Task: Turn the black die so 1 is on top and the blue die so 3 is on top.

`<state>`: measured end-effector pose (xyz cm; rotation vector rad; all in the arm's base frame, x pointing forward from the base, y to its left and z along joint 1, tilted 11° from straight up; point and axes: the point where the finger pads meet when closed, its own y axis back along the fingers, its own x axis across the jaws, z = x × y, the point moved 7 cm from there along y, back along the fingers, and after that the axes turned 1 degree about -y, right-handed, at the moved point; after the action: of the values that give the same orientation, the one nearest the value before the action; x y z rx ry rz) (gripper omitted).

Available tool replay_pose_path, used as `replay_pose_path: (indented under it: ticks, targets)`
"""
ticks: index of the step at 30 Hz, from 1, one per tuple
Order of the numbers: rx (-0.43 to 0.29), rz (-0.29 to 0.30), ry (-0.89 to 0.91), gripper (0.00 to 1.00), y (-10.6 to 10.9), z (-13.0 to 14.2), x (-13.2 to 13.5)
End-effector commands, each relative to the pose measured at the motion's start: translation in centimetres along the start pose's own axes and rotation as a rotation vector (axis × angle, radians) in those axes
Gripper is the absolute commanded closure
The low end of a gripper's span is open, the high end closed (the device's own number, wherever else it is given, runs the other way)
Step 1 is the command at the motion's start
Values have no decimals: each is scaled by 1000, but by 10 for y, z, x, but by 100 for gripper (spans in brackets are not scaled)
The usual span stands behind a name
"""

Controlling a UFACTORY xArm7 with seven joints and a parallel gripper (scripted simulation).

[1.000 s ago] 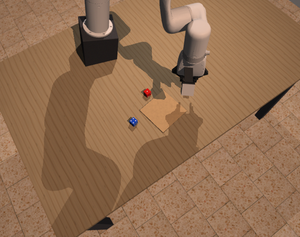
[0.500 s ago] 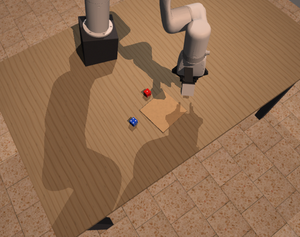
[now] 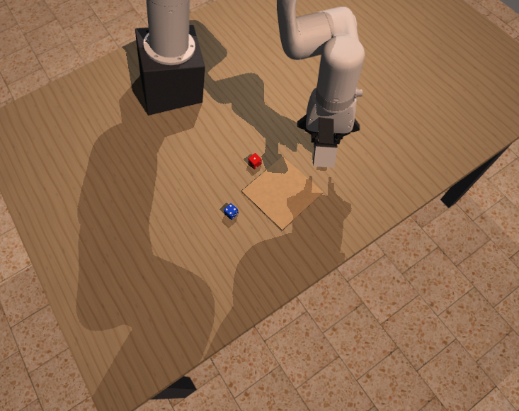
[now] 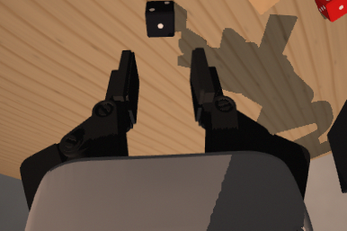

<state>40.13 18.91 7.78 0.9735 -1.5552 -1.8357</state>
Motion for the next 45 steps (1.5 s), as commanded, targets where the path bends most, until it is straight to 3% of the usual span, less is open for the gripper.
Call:
replay_pose_path:
  ticks: [1, 23, 45]
  targets:
    - [2, -3, -1, 58, -2, -1, -1]
    - [2, -3, -1, 58, -31, 0, -2]
    - [2, -3, -1, 58, -45, 0, -2]
